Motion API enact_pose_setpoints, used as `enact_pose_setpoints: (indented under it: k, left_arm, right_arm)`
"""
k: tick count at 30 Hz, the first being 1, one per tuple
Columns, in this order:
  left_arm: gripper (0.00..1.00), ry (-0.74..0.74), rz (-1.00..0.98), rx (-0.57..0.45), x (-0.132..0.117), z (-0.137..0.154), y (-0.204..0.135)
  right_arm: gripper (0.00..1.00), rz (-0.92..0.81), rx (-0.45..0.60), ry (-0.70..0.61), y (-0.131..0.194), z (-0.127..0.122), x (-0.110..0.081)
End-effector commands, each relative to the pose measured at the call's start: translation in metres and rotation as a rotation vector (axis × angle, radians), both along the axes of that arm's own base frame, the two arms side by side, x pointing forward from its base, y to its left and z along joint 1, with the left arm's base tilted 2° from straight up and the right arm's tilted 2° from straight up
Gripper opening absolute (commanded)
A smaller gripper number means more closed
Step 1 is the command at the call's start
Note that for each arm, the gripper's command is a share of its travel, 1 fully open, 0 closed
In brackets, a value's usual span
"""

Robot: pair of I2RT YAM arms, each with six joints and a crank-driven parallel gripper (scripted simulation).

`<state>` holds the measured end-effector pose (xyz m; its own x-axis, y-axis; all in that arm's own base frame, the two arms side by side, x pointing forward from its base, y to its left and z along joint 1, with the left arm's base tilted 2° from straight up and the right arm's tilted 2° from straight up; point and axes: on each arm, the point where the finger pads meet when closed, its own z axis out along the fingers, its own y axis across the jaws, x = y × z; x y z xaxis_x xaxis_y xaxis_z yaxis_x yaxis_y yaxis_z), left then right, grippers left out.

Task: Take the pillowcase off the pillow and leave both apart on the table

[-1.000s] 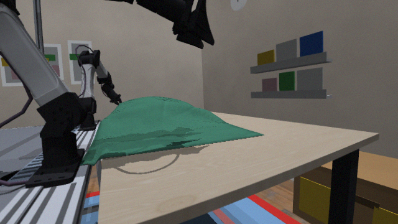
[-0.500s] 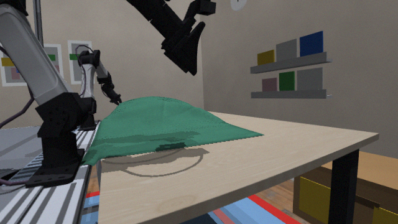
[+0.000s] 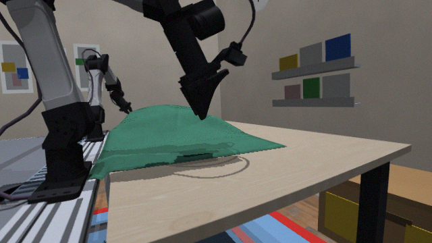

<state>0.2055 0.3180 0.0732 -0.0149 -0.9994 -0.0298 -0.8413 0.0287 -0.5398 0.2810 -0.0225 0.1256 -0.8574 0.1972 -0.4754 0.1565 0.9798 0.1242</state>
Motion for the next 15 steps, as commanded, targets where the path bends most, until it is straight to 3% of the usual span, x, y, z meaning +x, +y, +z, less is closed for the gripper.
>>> enact_pose_setpoints:
  k: [1, 15]
  left_arm:
    - [0.01, -0.010, -0.027, 0.031, 0.006, -0.001, 0.000]
    - [0.01, -0.010, -0.027, 0.031, 0.006, -0.001, 0.000]
  right_arm:
    - [0.63, -0.014, -0.085, 0.148, -0.007, -0.031, -0.018]
    - [0.63, 0.009, -0.044, 0.145, 0.001, -0.049, -0.012]
